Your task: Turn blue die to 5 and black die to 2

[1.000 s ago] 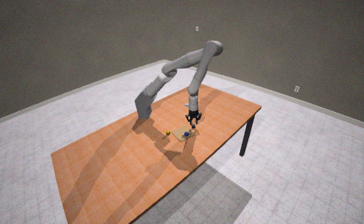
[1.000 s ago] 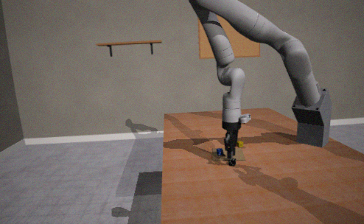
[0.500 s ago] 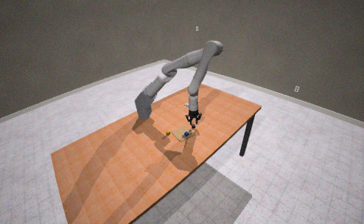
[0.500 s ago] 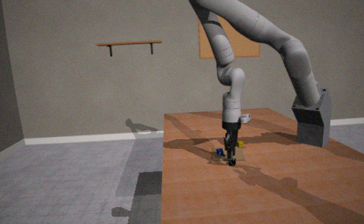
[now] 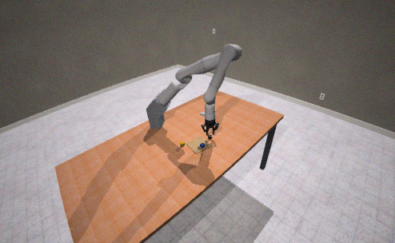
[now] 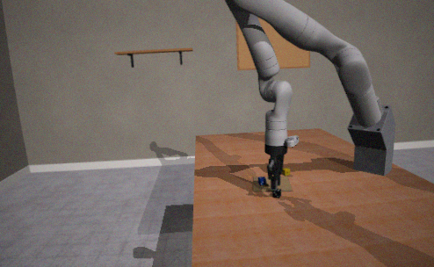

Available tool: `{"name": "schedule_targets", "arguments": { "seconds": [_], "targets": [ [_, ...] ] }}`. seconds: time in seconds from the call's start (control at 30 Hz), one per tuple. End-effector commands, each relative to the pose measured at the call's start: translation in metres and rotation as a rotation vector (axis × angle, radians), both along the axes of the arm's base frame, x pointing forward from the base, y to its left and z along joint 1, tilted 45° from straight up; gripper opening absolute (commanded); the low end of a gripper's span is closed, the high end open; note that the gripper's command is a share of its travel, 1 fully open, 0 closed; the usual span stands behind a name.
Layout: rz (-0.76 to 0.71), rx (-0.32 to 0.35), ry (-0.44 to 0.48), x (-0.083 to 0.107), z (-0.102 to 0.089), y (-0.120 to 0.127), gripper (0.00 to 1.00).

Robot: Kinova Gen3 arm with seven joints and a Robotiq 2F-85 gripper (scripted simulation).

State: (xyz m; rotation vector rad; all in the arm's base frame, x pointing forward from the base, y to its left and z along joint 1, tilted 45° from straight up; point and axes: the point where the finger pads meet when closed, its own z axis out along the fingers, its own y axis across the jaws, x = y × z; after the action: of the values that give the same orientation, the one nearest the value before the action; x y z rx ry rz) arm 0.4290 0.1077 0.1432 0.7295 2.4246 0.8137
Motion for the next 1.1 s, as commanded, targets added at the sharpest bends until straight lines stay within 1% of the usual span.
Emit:
{"name": "schedule_targets", "arguments": {
  "seconds": [0.0,0.47,1.07],
  "targets": [
    [0.002,-0.001,0.004,-0.0006,-0.0004,0.0004,0.41],
    [0.002,-0.001,0.004,-0.0044,-0.0027,0.0018,0.41],
    [0.002,-0.001,0.004,-0.0045,-0.0027,0.0018,0.41]
  ]
}}
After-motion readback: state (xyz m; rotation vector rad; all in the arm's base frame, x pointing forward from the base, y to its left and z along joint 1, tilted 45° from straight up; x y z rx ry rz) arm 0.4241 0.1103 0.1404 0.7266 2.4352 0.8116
